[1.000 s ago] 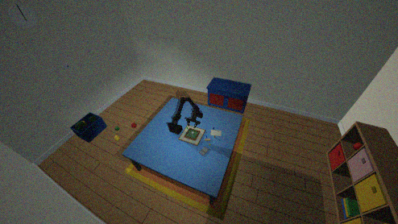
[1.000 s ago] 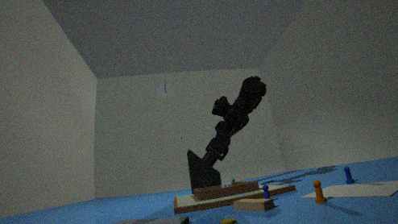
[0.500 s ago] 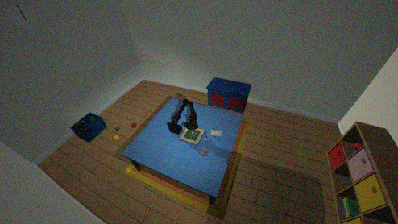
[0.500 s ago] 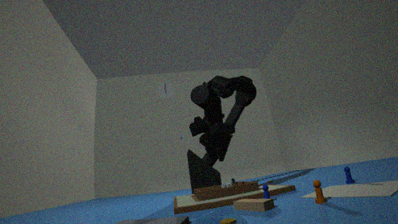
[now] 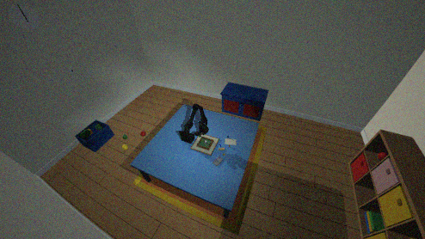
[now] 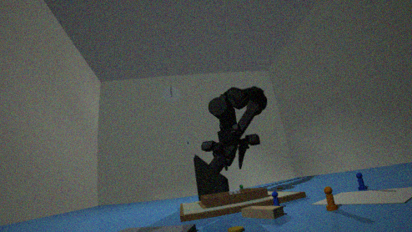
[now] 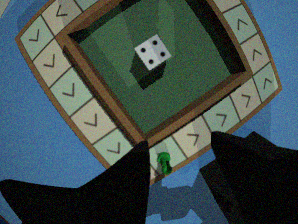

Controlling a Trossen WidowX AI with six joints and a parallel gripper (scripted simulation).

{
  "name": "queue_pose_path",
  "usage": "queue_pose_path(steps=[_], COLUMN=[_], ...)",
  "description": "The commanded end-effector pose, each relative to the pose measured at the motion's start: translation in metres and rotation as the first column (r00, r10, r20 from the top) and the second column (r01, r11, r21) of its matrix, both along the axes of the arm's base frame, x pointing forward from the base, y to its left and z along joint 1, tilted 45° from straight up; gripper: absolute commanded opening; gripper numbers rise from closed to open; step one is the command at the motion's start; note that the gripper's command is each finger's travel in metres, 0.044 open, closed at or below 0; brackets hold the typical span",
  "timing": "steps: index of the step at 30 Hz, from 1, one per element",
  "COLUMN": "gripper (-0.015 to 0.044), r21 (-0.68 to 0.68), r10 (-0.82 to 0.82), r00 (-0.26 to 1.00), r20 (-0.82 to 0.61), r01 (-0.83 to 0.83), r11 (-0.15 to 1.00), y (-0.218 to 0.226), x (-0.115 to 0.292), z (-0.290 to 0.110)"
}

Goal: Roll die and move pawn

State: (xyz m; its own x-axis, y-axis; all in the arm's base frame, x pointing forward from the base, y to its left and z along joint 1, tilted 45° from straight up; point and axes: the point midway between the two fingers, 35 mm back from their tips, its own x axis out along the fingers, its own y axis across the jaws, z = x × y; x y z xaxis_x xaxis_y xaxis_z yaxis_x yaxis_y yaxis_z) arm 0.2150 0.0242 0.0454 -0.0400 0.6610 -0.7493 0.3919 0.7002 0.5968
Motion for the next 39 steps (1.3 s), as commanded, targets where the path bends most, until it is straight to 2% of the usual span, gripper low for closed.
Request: queue_pose_path(steps=[1,5,7,24,39], gripper=[0.0200,0.0200,0.0200,0.0200,0.0200], r21=[-0.067,-0.207,-0.235,-0.235,-0.237], r10=[0.465,0.616,0.632,0.632,0.633], r00=[0.750,0.450,0.392,0.392,0.392], r20=[0.470,0.647,0.668,0.668,0.668], r01=[-0.495,-0.674,-0.695,-0.695,-0.694], r11=[0.866,0.710,0.679,0.679,0.679], y=[0.022,0.032,0.034,0.034,0.054], x=[-0.039,-0.058,-0.062,-0.058,-0.058], z=[0.005,0.005,0.005,0.004,-0.016])
